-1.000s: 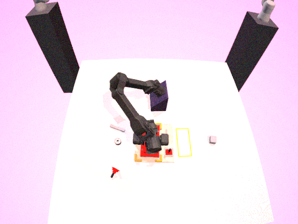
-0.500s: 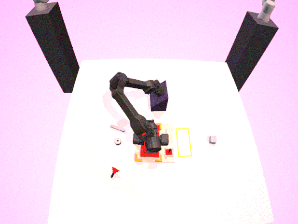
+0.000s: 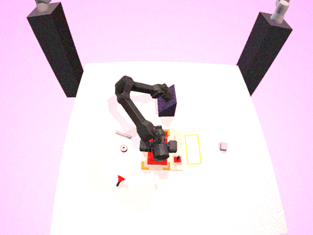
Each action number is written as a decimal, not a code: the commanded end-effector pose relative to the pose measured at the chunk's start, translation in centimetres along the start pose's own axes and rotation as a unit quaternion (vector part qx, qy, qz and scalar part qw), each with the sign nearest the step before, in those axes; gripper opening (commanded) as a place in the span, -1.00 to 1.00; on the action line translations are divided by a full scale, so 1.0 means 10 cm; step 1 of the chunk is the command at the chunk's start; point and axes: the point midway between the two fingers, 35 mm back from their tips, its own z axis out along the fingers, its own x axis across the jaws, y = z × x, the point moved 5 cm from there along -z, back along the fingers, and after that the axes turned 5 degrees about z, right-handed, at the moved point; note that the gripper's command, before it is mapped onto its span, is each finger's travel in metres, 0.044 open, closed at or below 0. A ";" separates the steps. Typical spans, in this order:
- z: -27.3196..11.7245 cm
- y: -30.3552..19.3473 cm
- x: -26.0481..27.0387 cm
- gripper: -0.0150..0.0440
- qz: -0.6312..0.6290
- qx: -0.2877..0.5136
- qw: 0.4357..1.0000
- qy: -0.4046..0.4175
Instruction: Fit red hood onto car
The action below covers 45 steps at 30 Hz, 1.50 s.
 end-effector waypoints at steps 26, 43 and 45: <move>0.12 0.00 0.00 -0.49 -0.002 0.000 1.000 -0.002; 0.11 0.00 0.00 0.31 0.000 0.000 1.000 0.000; 0.11 0.00 0.00 0.49 0.000 0.000 1.000 0.000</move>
